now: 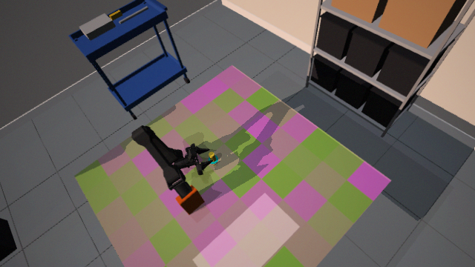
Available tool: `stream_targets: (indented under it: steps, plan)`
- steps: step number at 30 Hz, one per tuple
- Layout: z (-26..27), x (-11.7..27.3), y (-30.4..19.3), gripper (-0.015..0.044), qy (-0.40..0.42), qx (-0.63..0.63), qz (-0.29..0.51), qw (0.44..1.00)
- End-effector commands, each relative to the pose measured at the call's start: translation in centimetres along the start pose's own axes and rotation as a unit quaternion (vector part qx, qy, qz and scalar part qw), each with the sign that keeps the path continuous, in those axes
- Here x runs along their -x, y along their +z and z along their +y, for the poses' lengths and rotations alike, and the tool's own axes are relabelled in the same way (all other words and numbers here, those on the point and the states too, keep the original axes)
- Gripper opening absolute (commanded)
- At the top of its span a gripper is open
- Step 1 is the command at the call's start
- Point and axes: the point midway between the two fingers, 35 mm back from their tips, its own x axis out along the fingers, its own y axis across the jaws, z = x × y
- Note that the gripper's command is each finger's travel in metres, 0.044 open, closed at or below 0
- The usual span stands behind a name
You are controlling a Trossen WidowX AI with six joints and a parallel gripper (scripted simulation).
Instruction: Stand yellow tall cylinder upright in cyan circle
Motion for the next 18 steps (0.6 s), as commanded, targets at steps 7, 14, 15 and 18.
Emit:
stream_targets:
  steps: [7, 14, 15, 18]
  plan:
    - [0.3, 0.1, 1.3, 0.04, -0.001, -0.003, -0.001, 1.0]
    - [0.6, 0.3, 3.8, 0.04, -0.001, -0.006, 0.0, 1.0]
    - [0.6, 0.3, 4.2, 0.04, -0.001, -0.006, 0.0, 1.0]
    - [0.6, 0.4, 5.2, 0.04, 0.0, -0.007, 0.0, 1.0]
